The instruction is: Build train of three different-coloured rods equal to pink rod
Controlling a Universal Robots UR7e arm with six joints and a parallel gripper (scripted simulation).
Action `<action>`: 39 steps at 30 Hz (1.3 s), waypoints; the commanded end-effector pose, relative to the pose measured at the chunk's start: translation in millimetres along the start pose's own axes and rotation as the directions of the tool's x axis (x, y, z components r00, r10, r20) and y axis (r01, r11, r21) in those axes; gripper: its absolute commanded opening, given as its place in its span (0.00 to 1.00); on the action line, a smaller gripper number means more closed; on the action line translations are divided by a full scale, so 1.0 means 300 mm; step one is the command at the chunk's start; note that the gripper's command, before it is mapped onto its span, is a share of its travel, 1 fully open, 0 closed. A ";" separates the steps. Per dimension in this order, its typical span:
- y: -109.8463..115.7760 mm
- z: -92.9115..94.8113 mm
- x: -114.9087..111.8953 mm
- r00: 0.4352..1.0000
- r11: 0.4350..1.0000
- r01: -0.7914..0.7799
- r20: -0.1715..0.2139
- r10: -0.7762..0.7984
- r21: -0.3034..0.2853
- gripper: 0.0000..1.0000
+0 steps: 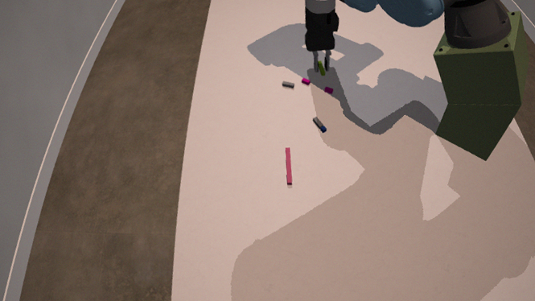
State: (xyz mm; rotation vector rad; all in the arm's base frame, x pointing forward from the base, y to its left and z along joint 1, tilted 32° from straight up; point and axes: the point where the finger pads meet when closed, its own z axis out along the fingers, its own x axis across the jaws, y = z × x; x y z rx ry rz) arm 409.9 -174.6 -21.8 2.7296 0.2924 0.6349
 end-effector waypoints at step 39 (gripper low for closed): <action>0.001 -0.001 0.001 1.000 1.000 0.000 -0.001 0.000 -0.001 0.24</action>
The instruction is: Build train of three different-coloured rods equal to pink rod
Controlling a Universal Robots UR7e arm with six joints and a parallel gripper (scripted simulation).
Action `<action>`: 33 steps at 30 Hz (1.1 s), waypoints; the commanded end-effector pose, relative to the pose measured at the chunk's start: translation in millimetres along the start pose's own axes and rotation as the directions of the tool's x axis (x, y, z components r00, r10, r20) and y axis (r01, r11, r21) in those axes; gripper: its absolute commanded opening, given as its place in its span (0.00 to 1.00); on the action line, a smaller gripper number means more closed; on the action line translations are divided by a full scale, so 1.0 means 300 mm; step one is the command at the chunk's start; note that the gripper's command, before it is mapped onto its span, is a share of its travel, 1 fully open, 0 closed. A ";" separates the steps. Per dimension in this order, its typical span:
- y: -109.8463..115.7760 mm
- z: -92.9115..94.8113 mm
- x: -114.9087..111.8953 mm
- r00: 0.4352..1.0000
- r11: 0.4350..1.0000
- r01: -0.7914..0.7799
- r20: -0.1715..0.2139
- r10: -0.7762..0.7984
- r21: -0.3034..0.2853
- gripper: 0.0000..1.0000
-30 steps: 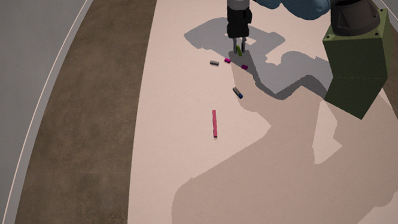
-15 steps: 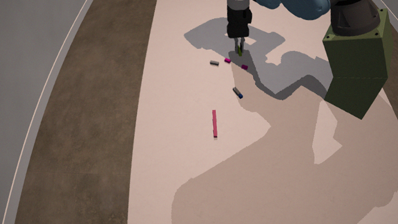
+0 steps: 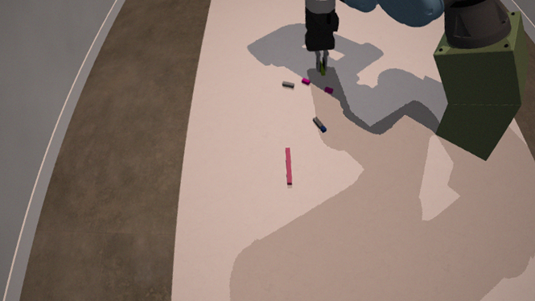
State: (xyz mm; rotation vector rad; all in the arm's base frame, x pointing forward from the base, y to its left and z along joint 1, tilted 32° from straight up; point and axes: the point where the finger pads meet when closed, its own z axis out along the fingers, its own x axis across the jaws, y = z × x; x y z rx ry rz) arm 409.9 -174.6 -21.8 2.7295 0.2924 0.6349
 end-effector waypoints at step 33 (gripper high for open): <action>0.001 -0.037 0.001 1.000 1.000 0.000 -0.001 0.000 -0.001 0.24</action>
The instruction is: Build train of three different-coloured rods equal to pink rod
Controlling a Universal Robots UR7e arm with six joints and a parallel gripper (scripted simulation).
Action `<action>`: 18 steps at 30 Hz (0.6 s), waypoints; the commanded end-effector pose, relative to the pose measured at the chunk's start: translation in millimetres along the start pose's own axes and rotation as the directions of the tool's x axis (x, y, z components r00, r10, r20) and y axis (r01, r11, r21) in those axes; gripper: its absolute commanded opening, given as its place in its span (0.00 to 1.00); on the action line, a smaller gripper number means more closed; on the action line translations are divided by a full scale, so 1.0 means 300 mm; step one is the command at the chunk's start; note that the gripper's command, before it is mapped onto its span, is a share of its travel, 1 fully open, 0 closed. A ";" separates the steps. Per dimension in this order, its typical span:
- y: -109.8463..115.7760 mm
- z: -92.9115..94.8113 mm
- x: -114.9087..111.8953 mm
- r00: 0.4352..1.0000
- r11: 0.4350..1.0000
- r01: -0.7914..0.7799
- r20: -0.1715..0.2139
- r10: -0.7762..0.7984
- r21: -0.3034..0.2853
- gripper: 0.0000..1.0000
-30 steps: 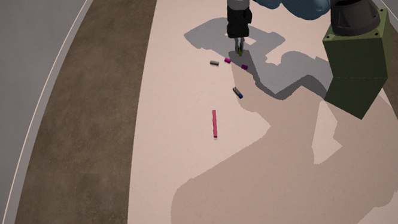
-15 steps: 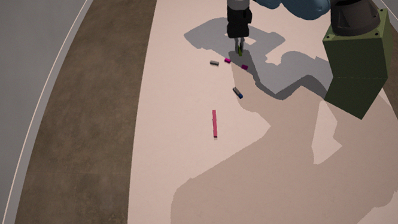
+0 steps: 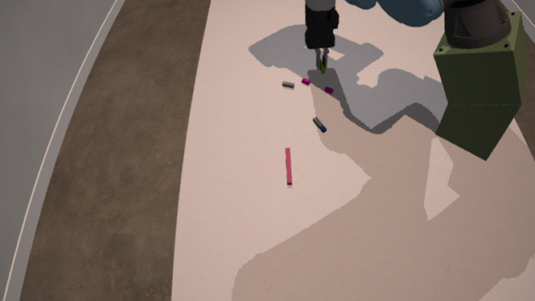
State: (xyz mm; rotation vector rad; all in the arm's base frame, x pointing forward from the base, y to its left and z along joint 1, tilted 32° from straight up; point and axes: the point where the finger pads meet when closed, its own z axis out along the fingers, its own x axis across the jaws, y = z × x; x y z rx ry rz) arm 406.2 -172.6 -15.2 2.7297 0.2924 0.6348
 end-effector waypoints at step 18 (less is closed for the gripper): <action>0.001 -0.133 0.001 1.000 1.000 0.000 -0.001 0.000 -0.001 0.24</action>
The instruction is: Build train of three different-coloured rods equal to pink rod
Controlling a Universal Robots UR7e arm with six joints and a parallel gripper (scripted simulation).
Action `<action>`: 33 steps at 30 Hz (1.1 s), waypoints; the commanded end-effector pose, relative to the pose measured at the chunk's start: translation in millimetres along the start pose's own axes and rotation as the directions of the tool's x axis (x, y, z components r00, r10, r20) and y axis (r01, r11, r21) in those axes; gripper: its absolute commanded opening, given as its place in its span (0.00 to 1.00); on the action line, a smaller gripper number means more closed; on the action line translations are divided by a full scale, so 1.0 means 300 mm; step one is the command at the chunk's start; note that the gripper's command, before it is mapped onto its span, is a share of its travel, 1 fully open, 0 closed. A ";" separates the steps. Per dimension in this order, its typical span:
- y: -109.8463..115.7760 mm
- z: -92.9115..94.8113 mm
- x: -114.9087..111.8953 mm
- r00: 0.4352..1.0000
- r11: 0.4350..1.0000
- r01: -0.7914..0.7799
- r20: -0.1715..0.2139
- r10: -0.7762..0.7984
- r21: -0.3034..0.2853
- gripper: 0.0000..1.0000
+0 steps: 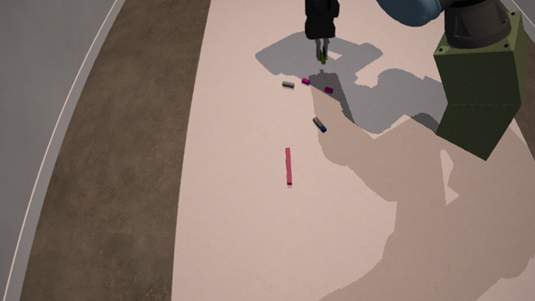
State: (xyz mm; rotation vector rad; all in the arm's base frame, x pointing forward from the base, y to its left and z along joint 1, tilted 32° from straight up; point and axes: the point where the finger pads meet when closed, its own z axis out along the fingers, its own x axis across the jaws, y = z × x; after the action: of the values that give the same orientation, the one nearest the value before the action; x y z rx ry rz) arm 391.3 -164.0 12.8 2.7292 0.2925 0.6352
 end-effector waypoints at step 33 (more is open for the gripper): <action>0.000 -0.194 0.000 1.000 1.000 0.000 0.000 0.000 -0.001 0.24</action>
State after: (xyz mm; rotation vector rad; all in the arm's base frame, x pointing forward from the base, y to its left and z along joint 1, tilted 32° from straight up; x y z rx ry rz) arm 365.5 -149.2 60.4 2.7291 0.2924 0.6353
